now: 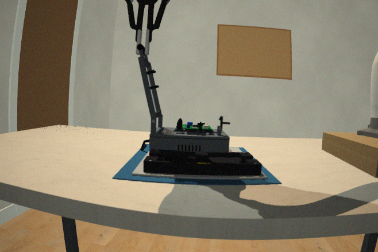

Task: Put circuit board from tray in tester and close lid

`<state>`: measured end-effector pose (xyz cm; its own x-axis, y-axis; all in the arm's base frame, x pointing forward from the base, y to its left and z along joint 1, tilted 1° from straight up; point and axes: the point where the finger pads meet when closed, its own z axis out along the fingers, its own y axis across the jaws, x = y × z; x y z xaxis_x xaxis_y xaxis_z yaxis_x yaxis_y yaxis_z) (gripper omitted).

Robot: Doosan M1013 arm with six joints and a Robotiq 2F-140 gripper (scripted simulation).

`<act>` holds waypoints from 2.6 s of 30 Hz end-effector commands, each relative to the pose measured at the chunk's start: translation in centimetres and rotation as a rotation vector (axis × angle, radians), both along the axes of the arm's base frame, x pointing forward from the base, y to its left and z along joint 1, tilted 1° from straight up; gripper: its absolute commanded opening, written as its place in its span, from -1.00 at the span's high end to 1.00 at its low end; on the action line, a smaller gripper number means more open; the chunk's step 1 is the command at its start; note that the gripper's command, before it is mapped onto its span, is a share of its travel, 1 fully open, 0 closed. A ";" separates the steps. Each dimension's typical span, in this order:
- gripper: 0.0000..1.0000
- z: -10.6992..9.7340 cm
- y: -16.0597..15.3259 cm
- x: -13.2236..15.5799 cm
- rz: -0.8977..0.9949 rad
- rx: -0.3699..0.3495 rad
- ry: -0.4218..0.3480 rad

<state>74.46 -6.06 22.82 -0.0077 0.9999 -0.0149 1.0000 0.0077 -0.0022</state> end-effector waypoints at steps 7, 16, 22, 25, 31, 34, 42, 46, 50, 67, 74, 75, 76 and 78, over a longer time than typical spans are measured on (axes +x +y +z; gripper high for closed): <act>1.00 0.0 0.0 0.0 0.000 0.000 0.000; 1.00 0.0 0.0 0.0 0.000 0.000 0.000; 1.00 0.0 0.0 0.0 0.000 0.000 0.000; 1.00 0.0 0.0 0.0 0.000 0.000 0.000; 1.00 0.0 0.0 -0.1 0.000 0.000 0.000; 1.00 0.0 0.0 -0.1 0.000 0.000 0.000; 1.00 0.1 0.0 -0.3 0.000 0.000 0.000; 1.00 0.1 0.0 -0.4 0.000 0.000 0.000; 1.00 0.1 0.0 -0.4 0.000 0.000 0.000; 1.00 0.3 0.0 -1.1 0.000 0.000 0.000; 1.00 0.3 0.0 -1.5 0.000 0.000 0.000; 1.00 0.4 0.0 -1.6 0.000 0.000 0.000; 1.00 0.4 0.0 -1.7 0.000 0.000 0.000; 1.00 0.4 0.0 -1.8 0.000 0.000 0.000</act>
